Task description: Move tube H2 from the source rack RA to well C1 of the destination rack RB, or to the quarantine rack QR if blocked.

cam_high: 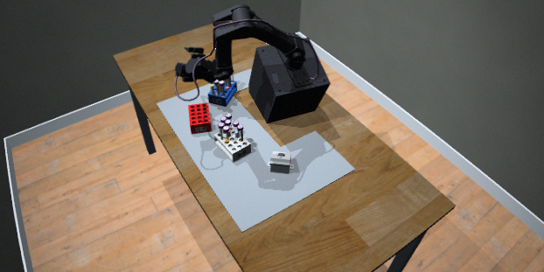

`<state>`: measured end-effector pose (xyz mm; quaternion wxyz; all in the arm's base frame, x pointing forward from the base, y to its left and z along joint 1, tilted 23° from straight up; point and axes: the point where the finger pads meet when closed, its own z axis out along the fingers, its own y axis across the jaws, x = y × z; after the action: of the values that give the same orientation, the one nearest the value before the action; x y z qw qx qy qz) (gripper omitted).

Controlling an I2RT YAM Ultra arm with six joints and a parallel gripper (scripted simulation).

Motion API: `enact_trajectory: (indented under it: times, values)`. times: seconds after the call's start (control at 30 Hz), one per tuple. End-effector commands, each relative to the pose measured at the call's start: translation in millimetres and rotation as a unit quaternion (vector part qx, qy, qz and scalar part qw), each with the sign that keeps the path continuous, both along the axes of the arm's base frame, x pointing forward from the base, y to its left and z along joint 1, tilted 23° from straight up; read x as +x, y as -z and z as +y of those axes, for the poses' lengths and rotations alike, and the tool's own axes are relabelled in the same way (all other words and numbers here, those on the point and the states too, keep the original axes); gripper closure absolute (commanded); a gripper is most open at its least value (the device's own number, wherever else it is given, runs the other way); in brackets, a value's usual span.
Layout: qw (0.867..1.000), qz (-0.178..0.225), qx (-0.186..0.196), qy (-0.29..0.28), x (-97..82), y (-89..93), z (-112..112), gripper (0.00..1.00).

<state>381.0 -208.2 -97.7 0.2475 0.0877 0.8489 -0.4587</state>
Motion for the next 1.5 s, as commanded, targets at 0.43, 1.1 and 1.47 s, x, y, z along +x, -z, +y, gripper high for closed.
enact_trajectory:
  times: [0.43,1.1,1.47]
  values:
    - [1.0,-0.006,-0.002,0.002,1.8,-3.7,-2,0.0]
    - [0.975,0.068,0.203,-0.063,2.5,11.6,20,0.7]
    - [0.934,0.11,0.331,-0.074,-18.4,2.5,42,0.7]
